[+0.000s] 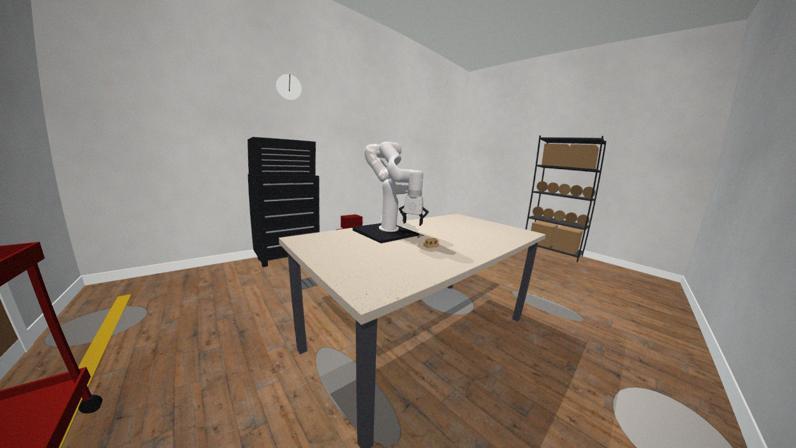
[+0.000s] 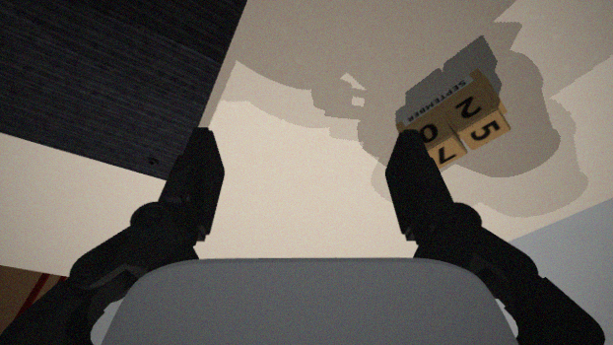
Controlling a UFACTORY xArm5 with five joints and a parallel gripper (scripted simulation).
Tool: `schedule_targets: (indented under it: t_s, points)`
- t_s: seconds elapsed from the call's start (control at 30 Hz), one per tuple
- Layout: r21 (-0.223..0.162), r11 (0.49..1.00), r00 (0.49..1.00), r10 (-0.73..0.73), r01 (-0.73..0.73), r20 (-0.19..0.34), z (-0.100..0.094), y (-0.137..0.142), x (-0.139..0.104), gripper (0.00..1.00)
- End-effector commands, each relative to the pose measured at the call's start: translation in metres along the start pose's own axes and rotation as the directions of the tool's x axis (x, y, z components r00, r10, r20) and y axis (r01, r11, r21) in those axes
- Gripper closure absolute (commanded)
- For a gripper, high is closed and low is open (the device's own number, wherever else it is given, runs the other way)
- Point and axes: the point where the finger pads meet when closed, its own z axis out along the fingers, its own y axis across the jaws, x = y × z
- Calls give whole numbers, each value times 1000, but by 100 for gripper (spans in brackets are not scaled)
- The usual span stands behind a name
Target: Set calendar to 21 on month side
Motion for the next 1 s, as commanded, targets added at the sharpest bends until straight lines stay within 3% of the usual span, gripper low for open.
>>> schedule_targets:
  t_s: [0.0, 0.17, 0.53, 0.97]
  points:
    - [-2, 1000, 1000, 0, 0, 1, 16, 2, -1, 0]
    - [-2, 1000, 1000, 0, 0, 1, 33, 1, -1, 0]
    - [-2, 1000, 1000, 0, 0, 1, 39, 1, -1, 0]
    - [-2, 1000, 1000, 0, 0, 1, 64, 1, -1, 0]
